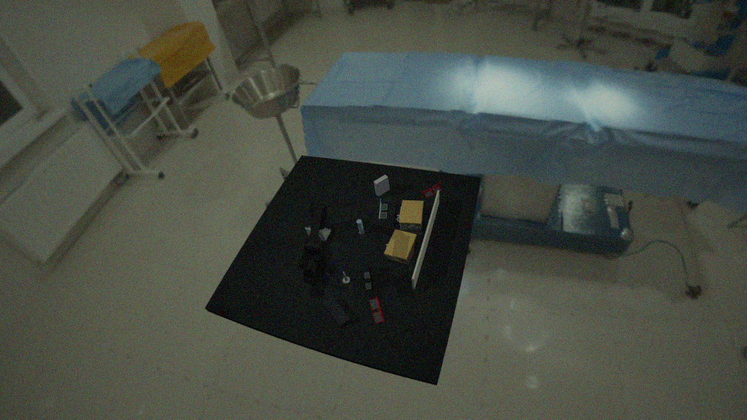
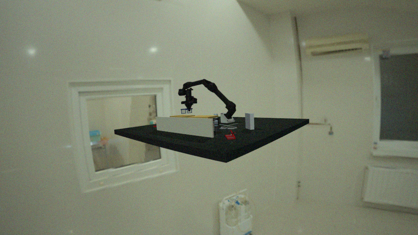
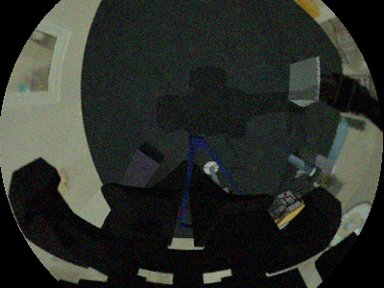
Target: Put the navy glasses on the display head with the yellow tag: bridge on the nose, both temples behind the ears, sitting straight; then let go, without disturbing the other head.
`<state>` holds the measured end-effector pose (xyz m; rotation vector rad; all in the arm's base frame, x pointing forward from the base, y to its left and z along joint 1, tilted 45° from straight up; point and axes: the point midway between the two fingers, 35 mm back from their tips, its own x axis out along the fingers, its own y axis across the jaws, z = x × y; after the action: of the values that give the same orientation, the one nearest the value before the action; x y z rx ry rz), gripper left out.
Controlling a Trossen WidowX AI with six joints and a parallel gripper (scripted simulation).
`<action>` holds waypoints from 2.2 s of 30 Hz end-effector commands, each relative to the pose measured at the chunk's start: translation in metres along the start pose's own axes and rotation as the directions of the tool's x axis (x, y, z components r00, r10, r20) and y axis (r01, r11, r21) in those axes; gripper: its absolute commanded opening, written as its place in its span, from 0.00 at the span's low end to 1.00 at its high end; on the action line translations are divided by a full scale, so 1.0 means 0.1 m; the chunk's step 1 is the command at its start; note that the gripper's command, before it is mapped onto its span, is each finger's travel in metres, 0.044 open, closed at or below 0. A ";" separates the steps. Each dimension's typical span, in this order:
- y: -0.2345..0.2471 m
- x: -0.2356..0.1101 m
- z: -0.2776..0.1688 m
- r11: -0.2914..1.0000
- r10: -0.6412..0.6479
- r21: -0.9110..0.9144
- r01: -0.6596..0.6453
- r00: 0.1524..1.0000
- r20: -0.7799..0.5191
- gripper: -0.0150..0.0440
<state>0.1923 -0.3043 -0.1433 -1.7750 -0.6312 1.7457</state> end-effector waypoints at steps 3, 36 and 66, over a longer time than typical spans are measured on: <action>-0.01 -0.04 -0.01 0.999 0.000 -0.046 0.000 1.000 0.004 0.25; -0.41 -0.07 -0.44 0.294 0.003 -0.956 0.001 1.000 0.002 0.25; -0.83 -0.05 -0.79 -0.743 -0.002 -0.669 -0.001 1.000 0.000 0.25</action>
<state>0.2716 -0.2533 -0.0883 -2.5057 -3.3215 0.2071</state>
